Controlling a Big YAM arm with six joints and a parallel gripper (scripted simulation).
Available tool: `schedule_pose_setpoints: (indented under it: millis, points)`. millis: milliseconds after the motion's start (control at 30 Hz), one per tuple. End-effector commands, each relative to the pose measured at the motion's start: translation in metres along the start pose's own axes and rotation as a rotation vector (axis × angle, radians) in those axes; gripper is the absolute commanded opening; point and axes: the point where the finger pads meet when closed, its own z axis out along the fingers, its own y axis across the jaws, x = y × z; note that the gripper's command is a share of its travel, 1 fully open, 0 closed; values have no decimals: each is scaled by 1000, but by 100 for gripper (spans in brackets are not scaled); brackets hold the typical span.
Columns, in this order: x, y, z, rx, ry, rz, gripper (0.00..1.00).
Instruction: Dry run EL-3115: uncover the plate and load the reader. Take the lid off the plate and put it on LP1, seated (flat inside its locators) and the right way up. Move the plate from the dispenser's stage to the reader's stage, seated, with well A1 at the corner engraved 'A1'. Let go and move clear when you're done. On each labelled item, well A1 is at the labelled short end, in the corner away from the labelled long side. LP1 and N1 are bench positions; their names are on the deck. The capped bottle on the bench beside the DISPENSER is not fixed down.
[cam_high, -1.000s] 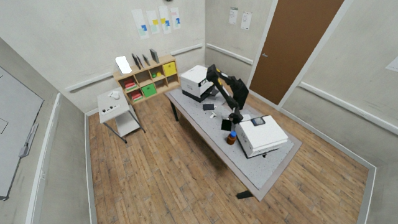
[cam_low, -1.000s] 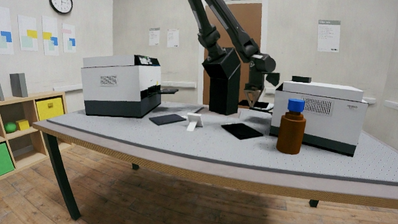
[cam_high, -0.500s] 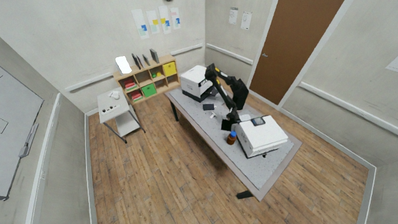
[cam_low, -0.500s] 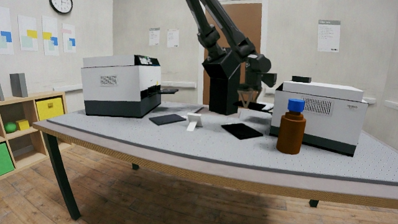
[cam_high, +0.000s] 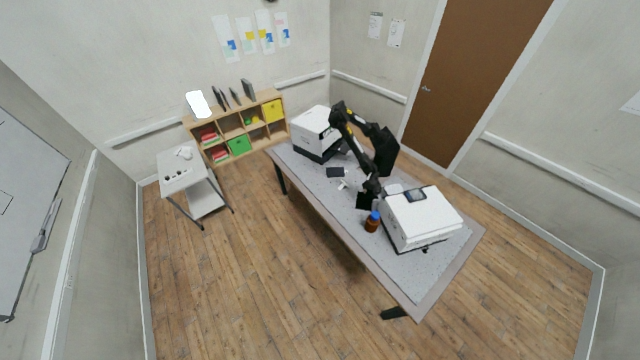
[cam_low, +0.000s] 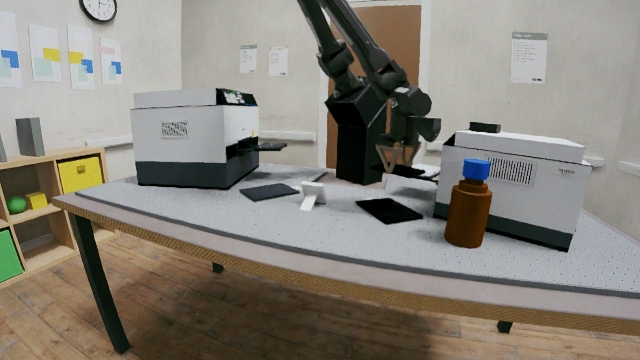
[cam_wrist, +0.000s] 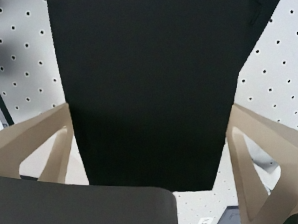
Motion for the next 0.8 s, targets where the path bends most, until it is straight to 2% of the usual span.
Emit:
schedule_pose_setpoints:
  millis: [0,133,333,433,567,767]
  points:
    - [-6,-8,-2,4,-18,75,85]
    - [-5,-27,-2,14,-21,141,85]
    - [-6,-27,1,15,-25,157,85]
    - [3,-34,3,21,-12,197,85]
    - [1,-31,-1,31,-18,251,85]
    - [3,-46,-2,28,-16,315,85]
